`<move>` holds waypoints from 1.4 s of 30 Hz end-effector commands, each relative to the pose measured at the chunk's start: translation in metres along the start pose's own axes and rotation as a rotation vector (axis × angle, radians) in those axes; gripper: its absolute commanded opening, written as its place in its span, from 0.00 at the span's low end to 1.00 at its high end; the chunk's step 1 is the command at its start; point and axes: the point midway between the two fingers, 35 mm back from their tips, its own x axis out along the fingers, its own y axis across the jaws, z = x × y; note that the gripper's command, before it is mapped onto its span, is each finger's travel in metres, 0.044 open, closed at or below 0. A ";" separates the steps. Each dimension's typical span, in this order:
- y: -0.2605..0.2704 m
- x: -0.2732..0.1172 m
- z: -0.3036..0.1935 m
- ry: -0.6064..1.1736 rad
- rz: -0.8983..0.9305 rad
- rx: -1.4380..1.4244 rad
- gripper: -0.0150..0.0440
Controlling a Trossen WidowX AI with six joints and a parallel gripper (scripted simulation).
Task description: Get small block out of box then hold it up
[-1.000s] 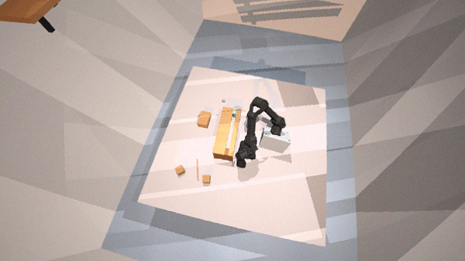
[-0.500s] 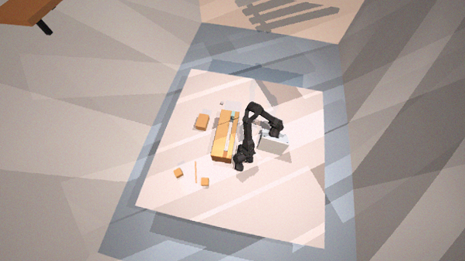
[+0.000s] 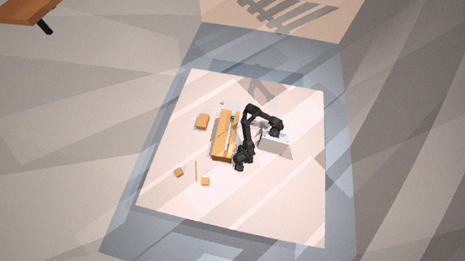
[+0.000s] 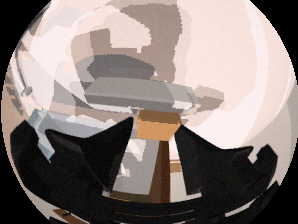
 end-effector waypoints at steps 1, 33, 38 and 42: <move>0.001 0.002 0.003 -0.003 0.005 -0.010 0.51; 0.008 -0.076 -0.037 0.002 -0.040 -0.043 0.25; 0.015 -0.089 -0.044 0.007 -0.072 -0.113 0.25; 0.021 -0.100 -0.050 0.013 -0.098 -0.171 0.25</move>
